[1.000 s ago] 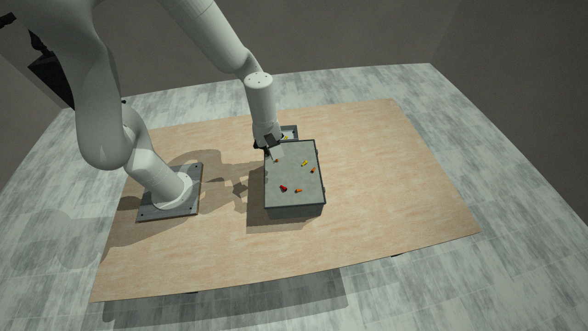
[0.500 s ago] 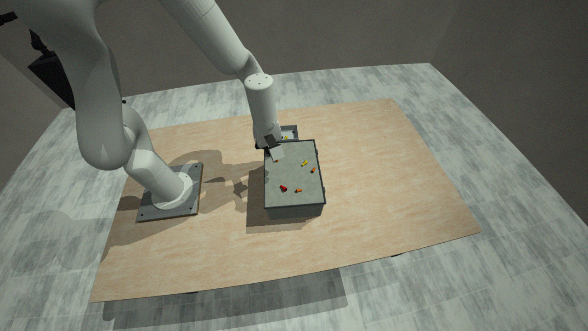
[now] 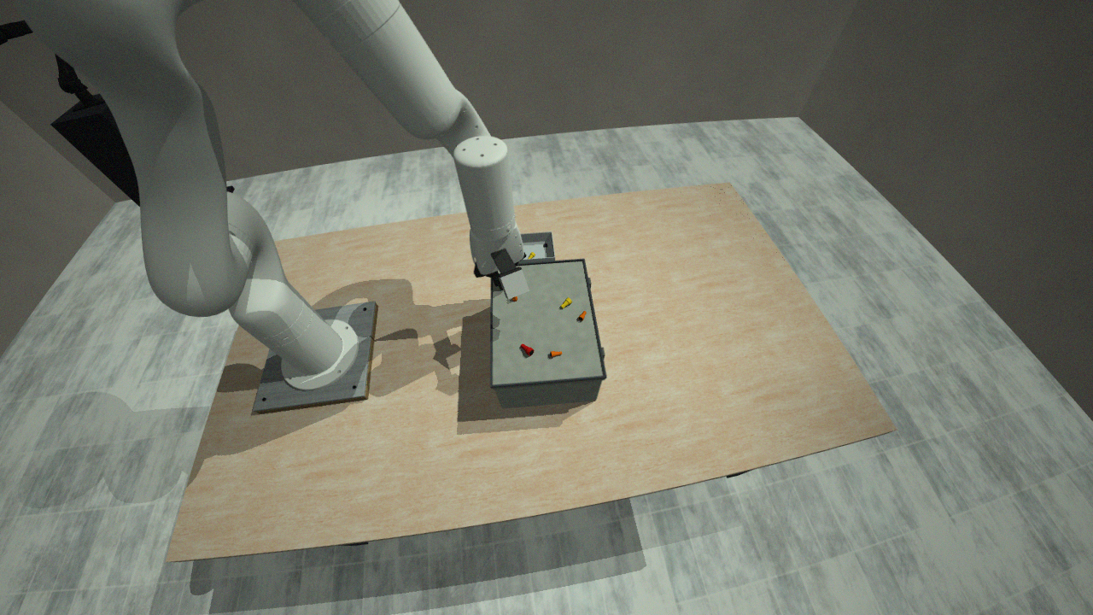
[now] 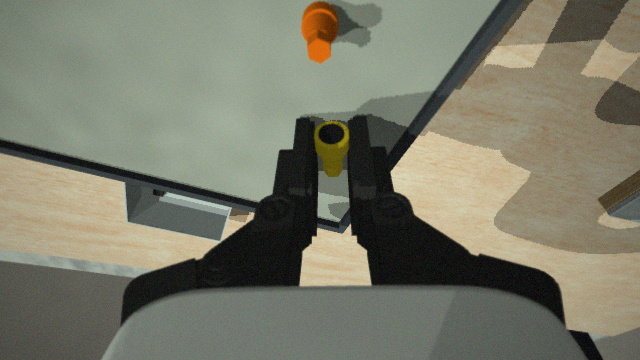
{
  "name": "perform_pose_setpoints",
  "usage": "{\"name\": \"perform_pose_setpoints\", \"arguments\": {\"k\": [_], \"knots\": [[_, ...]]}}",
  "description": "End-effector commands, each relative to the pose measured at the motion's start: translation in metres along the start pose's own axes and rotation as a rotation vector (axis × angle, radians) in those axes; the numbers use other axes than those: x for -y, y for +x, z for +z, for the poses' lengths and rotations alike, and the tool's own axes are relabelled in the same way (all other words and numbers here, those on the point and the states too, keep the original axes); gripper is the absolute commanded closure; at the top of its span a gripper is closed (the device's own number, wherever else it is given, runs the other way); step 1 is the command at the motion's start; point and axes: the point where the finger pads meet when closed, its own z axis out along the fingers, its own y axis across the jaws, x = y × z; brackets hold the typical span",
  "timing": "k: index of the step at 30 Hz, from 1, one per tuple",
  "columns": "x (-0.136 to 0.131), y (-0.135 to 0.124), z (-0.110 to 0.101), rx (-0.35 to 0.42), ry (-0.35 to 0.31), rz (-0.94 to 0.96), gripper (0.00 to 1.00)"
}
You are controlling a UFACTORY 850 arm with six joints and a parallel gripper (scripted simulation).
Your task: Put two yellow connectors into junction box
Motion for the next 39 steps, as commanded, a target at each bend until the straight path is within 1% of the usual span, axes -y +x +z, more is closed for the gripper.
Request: {"name": "perform_pose_setpoints", "arguments": {"k": [1,25,30,32,39], "knots": [[0.001,0.0,-0.001,0.0,0.001,0.0,0.98],[0.001,0.0,-0.002,0.0,0.001,0.0,0.98],[0.001,0.0,-0.016,0.0,0.001,0.0,0.98],[0.001,0.0,-0.016,0.0,0.001,0.0,0.98],[0.001,0.0,-0.048,0.0,0.001,0.0,0.98]]}}
